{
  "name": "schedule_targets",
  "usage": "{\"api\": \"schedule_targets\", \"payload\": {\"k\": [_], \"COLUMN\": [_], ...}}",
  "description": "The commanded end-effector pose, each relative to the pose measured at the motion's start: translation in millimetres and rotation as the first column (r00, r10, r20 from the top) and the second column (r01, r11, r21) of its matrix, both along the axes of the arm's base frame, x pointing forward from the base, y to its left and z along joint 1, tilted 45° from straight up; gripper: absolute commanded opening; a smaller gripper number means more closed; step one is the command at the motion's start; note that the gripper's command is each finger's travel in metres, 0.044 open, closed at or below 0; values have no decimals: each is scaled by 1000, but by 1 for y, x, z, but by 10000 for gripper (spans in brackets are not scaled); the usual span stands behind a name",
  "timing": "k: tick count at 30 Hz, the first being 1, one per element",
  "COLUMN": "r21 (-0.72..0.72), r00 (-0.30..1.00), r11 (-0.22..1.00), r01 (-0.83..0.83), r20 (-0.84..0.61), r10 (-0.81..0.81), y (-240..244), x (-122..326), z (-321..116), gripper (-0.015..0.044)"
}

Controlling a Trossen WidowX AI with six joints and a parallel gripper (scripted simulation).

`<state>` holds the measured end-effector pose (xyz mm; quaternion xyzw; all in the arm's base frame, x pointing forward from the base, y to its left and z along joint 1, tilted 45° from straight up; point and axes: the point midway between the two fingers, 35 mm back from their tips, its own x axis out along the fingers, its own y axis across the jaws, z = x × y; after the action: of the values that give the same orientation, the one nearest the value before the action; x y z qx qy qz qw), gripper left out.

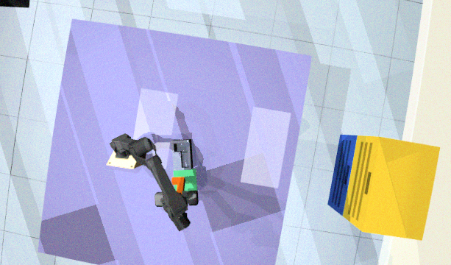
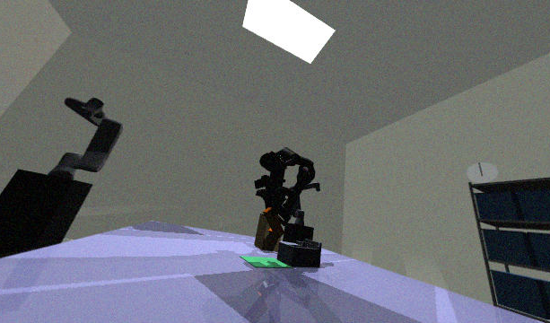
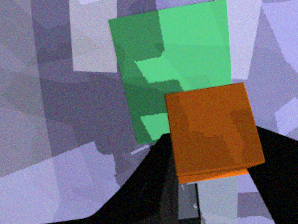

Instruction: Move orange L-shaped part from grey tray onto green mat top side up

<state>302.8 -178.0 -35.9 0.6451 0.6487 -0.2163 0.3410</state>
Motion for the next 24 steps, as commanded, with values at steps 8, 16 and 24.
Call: {"api": "schedule_targets", "payload": {"k": [8, 16, 24], "r21": [-5, -4, -4], "r00": [1000, 1000, 1000], "r11": [1000, 1000, 1000], "r01": [-9, -9, -9], "r20": [3, 3, 3], "r10": [9, 9, 9], "y": [2, 10, 19], "x": [2, 2, 3], "z": [-9, -18, -28], "gripper": [0, 0, 0]}}
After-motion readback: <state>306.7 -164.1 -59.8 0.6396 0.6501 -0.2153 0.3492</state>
